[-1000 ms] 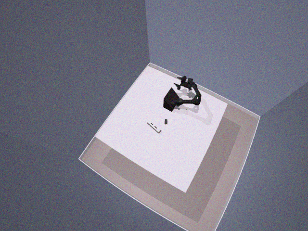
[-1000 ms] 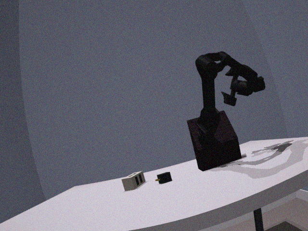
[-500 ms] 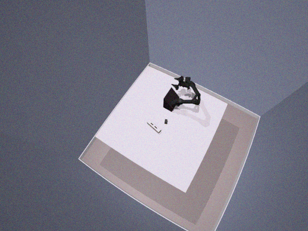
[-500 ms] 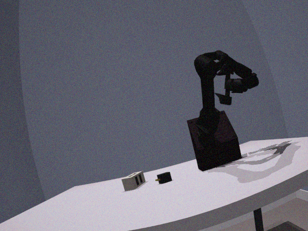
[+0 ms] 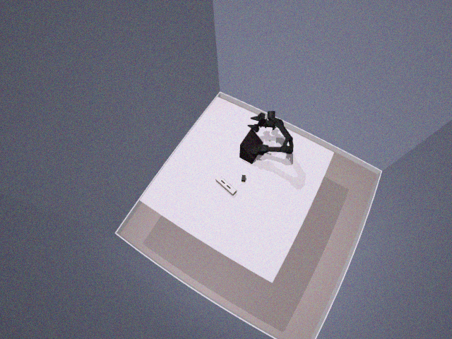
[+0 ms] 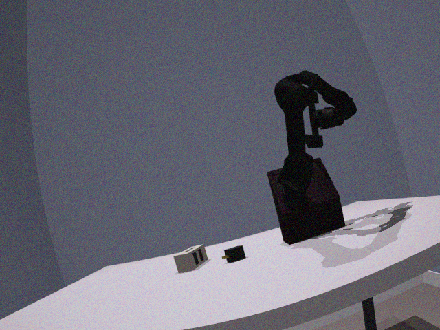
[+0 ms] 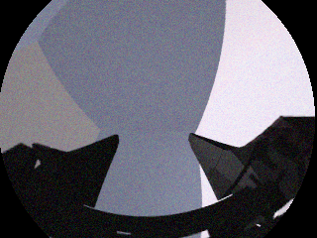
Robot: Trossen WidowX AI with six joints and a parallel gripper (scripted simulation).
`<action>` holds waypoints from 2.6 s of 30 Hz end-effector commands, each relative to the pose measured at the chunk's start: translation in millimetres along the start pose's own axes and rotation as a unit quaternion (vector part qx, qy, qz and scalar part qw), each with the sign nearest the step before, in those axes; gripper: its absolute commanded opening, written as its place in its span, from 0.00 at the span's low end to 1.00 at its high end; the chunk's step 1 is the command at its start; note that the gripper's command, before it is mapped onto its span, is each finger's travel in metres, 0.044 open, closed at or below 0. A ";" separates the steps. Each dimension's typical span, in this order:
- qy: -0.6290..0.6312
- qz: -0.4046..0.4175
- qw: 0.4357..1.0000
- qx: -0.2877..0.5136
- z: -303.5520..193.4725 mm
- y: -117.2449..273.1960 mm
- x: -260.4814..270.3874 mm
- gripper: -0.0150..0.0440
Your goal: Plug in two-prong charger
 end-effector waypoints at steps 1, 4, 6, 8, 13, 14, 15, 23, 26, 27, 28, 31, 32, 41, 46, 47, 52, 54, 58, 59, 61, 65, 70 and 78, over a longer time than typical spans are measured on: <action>0.026 -0.013 0.999 0.018 -5.1 -9.7 1.6 1.00; 0.043 -0.021 0.998 0.034 -9.2 -17.4 2.7 1.00; 0.054 -0.027 0.997 0.044 -12.0 -22.5 3.3 1.00; 0.066 -0.032 0.996 0.055 -15.0 -27.5 3.8 1.00; 0.094 -0.045 0.991 0.081 -22.8 -39.8 4.8 1.00; 0.100 -0.047 0.990 0.087 -24.5 -42.2 4.9 1.00; 0.106 -0.050 0.989 0.092 -26.1 -44.6 5.0 1.00; 0.152 -0.068 0.977 0.135 -40.4 -63.1 5.3 1.00; 0.169 -0.075 0.971 0.151 -46.1 -69.7 5.1 1.00; 0.175 -0.077 0.969 0.157 -48.1 -71.9 5.0 1.00; 0.181 -0.079 0.967 0.162 -50.2 -73.8 4.8 1.00; 0.199 -0.085 0.960 0.177 -56.6 -79.5 4.1 1.00; 0.205 -0.088 0.958 0.182 -58.8 -81.4 3.8 1.00; 0.258 -0.104 0.933 0.230 -78.4 -98.0 0.5 1.00; 0.285 -0.111 0.917 0.257 -89.3 -107.0 -1.8 1.00; 0.291 -0.112 0.913 0.262 -91.6 -108.7 -2.3 1.00; 0.311 -0.122 0.897 0.288 -103.1 -116.8 -5.7 1.00; 0.320 -0.125 0.891 0.299 -107.7 -119.8 -7.2 1.00; 0.337 -0.131 0.876 0.319 -117.1 -125.5 -10.3 1.00; 0.343 -0.133 0.872 0.324 -119.5 -126.8 -11.0 1.00; 0.354 -0.135 0.863 0.334 -124.2 -129.3 -12.5 1.00; 0.375 -0.138 0.845 0.355 -133.8 -134.0 -15.8 1.00; 0.401 -0.141 0.821 0.381 -145.9 -139.6 -20.3 1.00; 0.439 -0.143 0.780 0.422 -165.5 -147.5 -28.5 1.00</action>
Point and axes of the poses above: the point midway between the two fingers, 35 mm back from their tips, its own y axis back along the fingers, its own x axis across the jaws, z = x × y, the point moved 4 cm from there along y, back along the fingers, and after that the axes turned 9 degrees about y, right-handed, at the moved point
